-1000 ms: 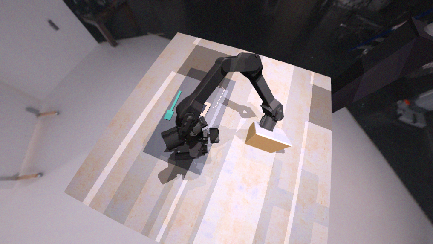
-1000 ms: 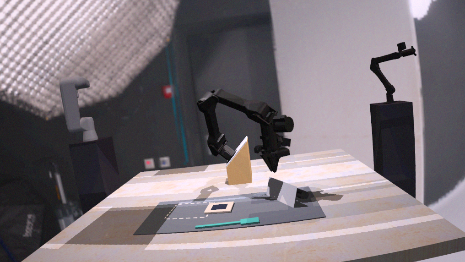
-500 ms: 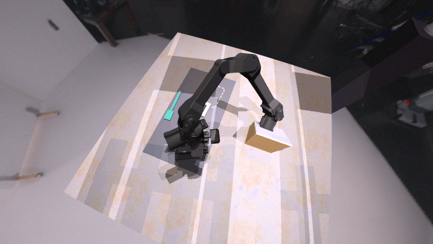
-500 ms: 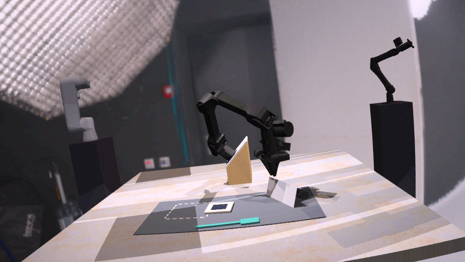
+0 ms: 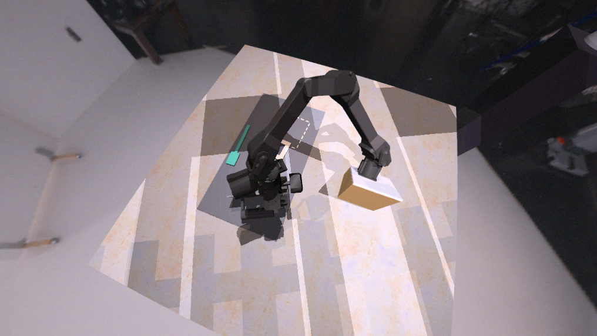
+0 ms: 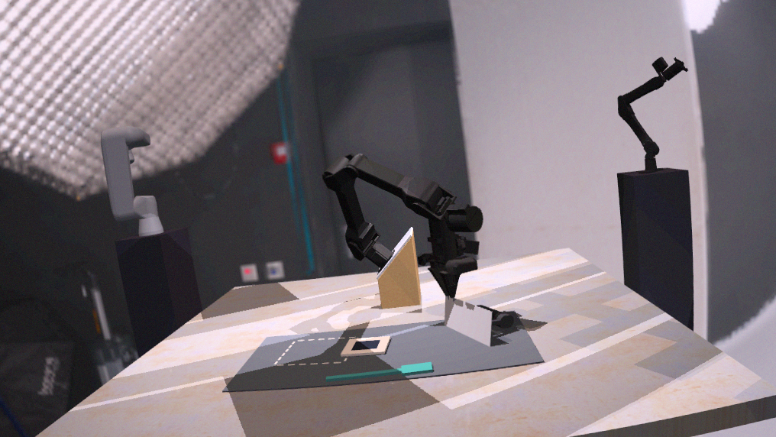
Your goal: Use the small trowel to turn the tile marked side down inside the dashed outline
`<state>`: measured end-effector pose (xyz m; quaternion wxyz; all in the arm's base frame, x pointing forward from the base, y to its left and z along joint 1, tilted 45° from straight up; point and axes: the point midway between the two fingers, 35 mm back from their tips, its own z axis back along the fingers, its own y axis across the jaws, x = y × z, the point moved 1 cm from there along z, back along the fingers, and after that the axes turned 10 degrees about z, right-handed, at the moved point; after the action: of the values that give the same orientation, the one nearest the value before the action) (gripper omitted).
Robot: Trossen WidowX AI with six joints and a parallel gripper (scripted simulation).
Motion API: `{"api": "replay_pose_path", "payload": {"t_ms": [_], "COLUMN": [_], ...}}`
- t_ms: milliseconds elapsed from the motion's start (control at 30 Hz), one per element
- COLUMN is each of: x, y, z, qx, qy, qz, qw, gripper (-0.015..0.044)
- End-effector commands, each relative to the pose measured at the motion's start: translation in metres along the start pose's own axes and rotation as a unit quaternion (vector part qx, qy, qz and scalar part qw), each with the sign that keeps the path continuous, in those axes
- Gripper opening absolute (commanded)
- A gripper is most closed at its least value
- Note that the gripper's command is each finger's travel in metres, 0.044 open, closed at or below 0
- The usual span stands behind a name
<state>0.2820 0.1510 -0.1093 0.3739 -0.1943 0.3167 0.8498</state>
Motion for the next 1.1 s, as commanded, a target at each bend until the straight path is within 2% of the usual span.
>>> {"api": "replay_pose_path", "payload": {"t_ms": [0, 833, 1067], "x": [-0.011, -0.061, -0.056], "y": [0.001, 0.011, 0.010], "z": [-0.002, -0.018, -0.009], "qx": [0.001, 0.002, 0.003], "qy": [0.005, 0.006, 0.010], "qz": [-0.003, -0.003, 0.000], "qw": [1.000, 1.000, 1.000], "gripper": [0.0100, 0.0100, 0.0100]}}
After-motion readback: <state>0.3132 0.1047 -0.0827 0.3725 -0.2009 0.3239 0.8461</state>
